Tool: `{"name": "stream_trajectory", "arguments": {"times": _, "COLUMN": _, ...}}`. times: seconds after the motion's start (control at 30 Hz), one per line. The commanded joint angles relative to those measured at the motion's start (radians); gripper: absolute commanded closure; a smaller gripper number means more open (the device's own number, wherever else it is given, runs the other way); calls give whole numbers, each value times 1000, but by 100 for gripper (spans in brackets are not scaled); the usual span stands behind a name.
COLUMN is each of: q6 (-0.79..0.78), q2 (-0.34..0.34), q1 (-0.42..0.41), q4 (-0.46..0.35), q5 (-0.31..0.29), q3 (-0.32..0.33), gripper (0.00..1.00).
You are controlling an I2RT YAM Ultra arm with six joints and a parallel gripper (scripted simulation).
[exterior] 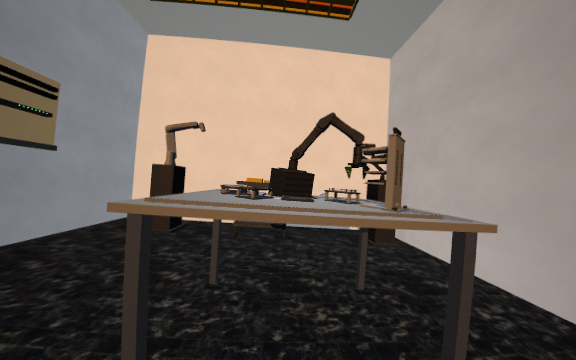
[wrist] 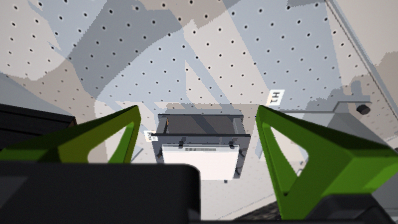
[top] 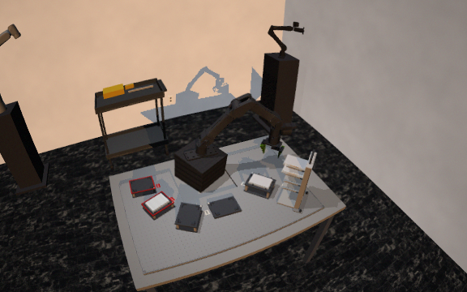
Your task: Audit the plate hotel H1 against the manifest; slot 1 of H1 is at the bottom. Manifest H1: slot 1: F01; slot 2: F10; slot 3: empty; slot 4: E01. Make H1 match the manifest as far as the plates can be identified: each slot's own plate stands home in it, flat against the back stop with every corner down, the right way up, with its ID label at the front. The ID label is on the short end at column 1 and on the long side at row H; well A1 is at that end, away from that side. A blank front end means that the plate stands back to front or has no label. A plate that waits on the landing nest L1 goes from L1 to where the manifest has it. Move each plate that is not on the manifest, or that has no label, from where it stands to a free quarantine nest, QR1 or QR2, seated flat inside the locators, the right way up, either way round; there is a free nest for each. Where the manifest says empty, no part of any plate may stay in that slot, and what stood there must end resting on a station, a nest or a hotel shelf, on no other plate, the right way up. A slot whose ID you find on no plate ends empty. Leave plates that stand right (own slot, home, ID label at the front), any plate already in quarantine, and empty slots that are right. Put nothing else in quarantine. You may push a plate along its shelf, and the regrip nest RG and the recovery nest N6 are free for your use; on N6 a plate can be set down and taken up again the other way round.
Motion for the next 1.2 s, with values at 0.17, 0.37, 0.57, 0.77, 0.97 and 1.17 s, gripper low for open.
{"name": "stream_trajectory", "arguments": {"times": 0.17, "q6": 2, "q2": -26, "q1": 2, "q4": -23, "q5": -3, "q3": 22, "gripper": 0}}
{"name": "stream_trajectory", "arguments": {"times": 0.37, "q6": 3, "q2": -30, "q1": 3, "q4": -31, "q5": -3, "q3": 27, "gripper": 0}}
{"name": "stream_trajectory", "arguments": {"times": 0.57, "q6": 5, "q2": -43, "q1": 5, "q4": -67, "q5": -3, "q3": 48, "gripper": 0}}
{"name": "stream_trajectory", "arguments": {"times": 0.77, "q6": 9, "q2": -61, "q1": 8, "q4": -121, "q5": -2, "q3": 85, "gripper": 0}}
{"name": "stream_trajectory", "arguments": {"times": 0.97, "q6": 12, "q2": -76, "q1": 12, "q4": -177, "q5": -2, "q3": 126, "gripper": 0}}
{"name": "stream_trajectory", "arguments": {"times": 1.17, "q6": 15, "q2": -84, "q1": 14, "q4": -215, "q5": -2, "q3": 156, "gripper": 0}}
